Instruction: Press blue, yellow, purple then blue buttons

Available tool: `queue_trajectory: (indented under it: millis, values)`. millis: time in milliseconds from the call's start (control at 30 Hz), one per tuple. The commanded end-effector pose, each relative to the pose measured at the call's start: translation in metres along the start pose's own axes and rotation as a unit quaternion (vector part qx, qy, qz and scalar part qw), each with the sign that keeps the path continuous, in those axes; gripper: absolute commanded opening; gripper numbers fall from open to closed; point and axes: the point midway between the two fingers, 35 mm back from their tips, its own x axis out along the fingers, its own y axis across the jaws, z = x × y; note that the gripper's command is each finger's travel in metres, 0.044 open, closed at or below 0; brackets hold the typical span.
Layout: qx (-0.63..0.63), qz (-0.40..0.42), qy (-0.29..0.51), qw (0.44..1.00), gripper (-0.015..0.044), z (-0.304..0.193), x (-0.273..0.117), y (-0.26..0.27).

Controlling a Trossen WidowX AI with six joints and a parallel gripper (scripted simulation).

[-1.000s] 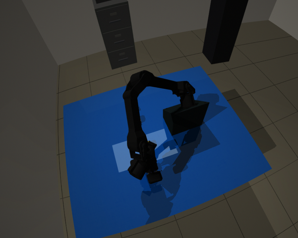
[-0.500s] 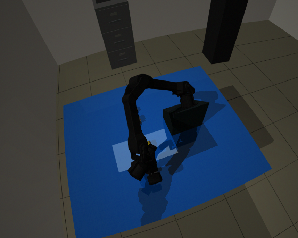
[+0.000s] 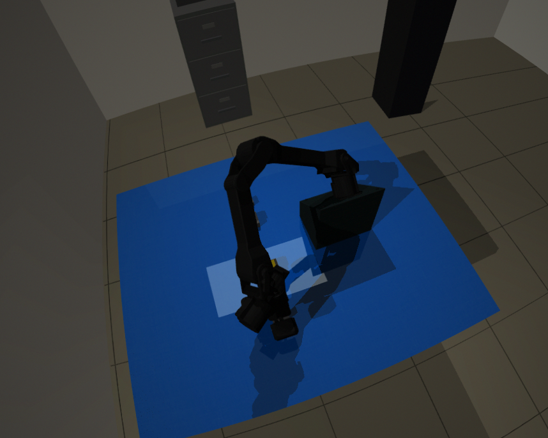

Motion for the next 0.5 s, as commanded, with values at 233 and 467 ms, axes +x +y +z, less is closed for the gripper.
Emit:
queue_trajectory:
  millis: [233, 467]
  values:
    - [-0.005, -0.003, 0.002, 1.000, 0.0020, -0.002, -0.033, 0.000]
    - [-0.008, -0.002, 0.000, 1.000, 0.0020, -0.001, -0.065, 0.002]
